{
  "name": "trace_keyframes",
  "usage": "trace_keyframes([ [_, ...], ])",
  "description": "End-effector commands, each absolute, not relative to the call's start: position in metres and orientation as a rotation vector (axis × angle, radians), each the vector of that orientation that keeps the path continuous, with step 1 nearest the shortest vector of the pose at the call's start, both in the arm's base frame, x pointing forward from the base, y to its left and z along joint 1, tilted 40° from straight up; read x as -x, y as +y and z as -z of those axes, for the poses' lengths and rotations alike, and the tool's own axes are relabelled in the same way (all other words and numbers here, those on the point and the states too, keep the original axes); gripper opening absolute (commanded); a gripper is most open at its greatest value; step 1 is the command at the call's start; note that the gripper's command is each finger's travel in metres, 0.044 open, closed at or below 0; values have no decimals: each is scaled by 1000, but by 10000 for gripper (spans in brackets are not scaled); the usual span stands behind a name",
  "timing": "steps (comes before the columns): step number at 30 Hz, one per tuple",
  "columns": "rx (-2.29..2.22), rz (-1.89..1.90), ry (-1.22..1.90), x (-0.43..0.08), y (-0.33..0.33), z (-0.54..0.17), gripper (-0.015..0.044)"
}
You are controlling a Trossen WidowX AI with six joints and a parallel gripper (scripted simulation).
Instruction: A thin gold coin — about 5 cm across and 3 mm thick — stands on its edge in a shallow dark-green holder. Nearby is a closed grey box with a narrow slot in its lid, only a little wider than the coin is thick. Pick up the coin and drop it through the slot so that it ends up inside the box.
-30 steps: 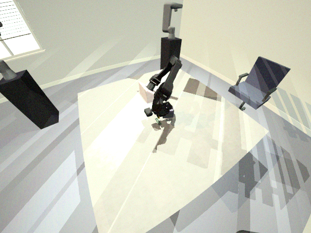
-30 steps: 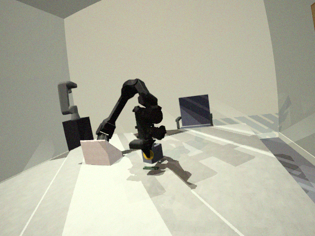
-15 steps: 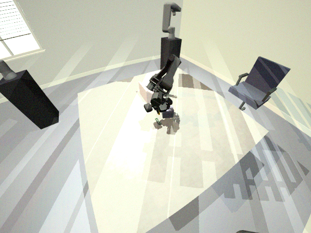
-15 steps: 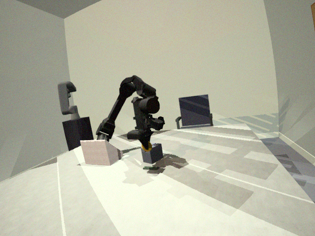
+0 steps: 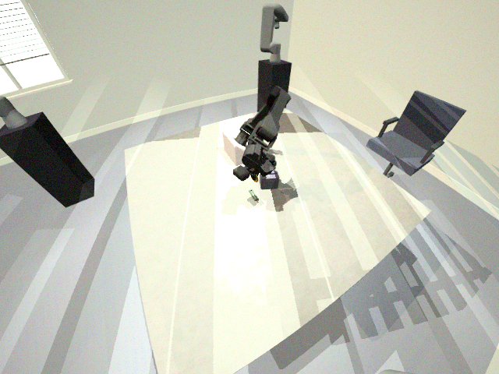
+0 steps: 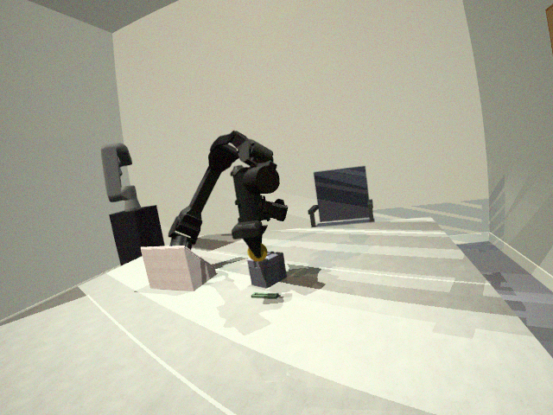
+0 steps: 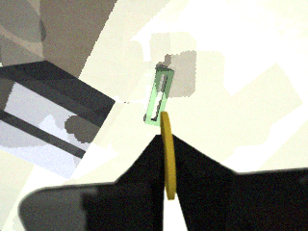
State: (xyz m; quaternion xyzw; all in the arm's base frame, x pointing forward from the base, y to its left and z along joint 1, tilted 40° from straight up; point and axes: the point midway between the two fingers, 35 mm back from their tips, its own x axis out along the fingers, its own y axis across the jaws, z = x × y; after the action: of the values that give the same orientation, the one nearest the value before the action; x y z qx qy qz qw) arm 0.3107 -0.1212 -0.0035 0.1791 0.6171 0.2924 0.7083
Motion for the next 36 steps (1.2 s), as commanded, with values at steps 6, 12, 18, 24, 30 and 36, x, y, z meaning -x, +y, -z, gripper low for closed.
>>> trace_keyframes([
  [6,-162,-835,1256,-310,-119,2,0],
  [12,5,-960,1161,-310,-118,0,0],
  [18,173,-1078,1056,-309,-117,-1,0],
  [24,336,-1185,945,-309,-115,-2,0],
  [30,354,-1196,932,-309,-114,-4,0],
  [36,354,-1196,933,-308,-102,-14,0],
])
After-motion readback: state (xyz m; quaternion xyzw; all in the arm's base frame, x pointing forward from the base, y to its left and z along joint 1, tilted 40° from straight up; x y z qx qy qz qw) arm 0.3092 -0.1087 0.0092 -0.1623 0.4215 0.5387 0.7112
